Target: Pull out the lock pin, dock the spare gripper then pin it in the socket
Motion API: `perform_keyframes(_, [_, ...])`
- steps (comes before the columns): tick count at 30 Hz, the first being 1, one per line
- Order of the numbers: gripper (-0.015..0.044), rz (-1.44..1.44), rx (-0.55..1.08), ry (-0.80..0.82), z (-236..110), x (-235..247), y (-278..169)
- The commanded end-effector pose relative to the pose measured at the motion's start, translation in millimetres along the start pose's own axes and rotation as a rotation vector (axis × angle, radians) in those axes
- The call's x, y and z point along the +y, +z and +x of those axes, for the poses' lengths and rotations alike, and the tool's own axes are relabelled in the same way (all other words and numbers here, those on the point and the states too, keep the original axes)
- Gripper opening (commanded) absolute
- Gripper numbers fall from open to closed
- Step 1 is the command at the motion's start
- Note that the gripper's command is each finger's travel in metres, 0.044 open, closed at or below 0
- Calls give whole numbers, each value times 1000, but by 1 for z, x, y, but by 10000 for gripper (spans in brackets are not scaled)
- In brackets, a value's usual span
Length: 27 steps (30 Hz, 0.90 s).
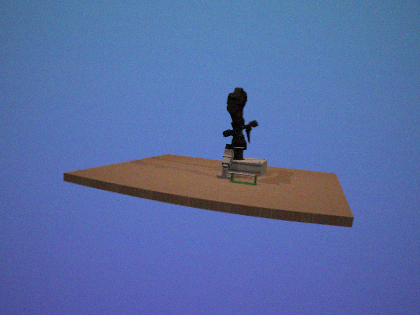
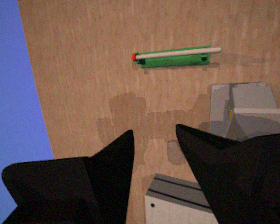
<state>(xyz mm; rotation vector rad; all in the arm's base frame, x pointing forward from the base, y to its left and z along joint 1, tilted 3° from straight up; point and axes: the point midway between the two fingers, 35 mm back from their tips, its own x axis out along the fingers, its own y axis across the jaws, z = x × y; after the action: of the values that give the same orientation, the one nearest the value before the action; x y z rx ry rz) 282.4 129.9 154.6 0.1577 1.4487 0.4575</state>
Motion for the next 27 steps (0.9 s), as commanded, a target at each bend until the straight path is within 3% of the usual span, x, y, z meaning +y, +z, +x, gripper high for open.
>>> perform_keyframes(1, [180, -884, 293, -341, 35, 2, 53])
perform_keyframes(10, [180, -1413, 578, -468, 60, 15, 77])
perform_keyframes(27, [180, -1431, 590, -471, 61, 14, 80])
